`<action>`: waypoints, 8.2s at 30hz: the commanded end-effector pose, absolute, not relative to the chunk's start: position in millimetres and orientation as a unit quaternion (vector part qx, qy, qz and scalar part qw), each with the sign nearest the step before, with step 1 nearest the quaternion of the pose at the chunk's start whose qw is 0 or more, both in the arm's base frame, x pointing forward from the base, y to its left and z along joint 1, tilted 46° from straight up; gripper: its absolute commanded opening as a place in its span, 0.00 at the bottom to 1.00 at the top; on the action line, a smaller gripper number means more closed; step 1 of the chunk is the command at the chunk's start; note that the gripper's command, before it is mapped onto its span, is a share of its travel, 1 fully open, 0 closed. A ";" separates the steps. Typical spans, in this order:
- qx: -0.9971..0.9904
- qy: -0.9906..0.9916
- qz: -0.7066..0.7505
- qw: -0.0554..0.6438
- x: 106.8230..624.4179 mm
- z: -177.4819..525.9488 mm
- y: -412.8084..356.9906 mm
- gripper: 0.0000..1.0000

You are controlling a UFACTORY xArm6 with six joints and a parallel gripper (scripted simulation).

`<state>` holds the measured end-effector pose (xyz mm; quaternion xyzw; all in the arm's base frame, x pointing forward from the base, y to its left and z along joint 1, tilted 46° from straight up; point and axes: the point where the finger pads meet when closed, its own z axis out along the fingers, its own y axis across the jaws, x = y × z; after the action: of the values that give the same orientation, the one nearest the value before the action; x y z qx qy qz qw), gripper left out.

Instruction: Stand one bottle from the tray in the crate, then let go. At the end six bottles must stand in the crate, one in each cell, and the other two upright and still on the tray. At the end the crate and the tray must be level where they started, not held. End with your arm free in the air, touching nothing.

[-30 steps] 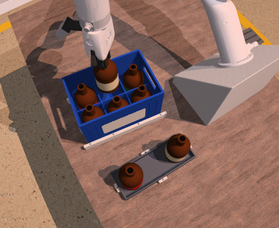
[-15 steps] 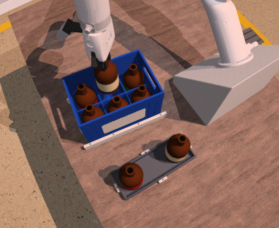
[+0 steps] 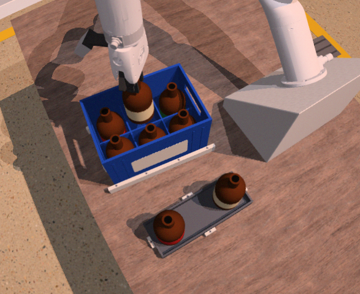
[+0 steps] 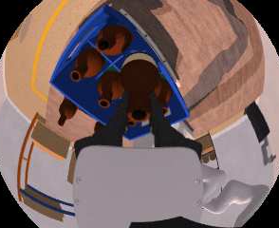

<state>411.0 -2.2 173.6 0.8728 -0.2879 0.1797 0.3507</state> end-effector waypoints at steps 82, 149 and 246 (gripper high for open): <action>0.873 -0.288 0.181 0.350 417.5 141.7 -35.4 0.00; 0.873 -0.288 0.181 0.350 419.5 130.3 -47.2 0.00; 0.873 -0.288 0.181 0.350 421.1 120.7 -57.1 0.65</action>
<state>420.1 -57.9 119.8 0.8729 -0.2879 0.1798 0.3505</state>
